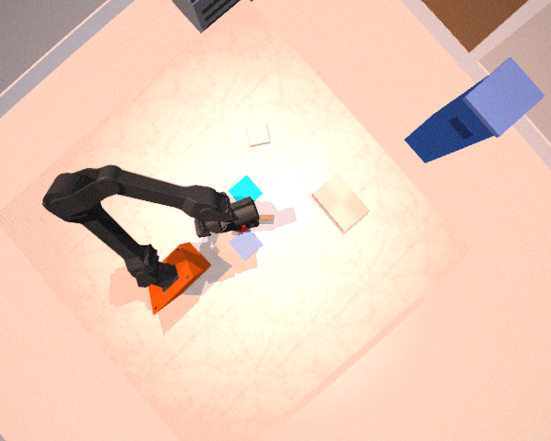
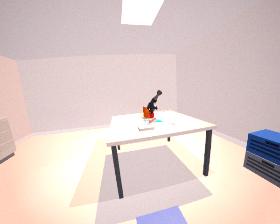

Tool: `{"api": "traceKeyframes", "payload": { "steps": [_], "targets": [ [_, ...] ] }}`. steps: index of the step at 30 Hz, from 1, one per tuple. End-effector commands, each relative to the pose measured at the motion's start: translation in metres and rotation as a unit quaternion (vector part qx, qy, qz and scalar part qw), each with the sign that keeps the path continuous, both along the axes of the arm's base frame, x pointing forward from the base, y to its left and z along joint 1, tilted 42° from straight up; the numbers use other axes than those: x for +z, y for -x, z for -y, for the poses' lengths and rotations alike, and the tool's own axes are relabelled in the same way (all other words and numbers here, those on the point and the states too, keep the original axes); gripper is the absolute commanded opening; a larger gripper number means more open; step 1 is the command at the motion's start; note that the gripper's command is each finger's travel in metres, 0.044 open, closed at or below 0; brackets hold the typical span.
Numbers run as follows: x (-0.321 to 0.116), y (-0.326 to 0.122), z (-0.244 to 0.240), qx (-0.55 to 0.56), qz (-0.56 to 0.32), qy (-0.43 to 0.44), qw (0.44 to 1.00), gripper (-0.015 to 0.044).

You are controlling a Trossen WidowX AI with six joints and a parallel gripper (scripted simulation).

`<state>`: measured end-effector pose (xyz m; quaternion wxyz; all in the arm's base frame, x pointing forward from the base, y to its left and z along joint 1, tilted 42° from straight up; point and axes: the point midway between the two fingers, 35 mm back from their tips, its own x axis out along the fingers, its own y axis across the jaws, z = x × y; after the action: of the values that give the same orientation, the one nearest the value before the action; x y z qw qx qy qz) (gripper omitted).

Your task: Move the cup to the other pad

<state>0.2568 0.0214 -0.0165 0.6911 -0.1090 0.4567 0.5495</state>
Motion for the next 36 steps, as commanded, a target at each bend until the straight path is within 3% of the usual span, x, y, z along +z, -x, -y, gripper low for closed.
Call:
{"api": "traceKeyframes", "payload": {
  "steps": [1, 36],
  "targets": [
    [0.007, -0.008, -0.005, -0.003, 0.003, -0.001, 1.000, 0.0000],
    [0.053, -0.066, -0.051, -0.002, 0.004, -0.003, 1.000, 0.0000]
  ]
}}
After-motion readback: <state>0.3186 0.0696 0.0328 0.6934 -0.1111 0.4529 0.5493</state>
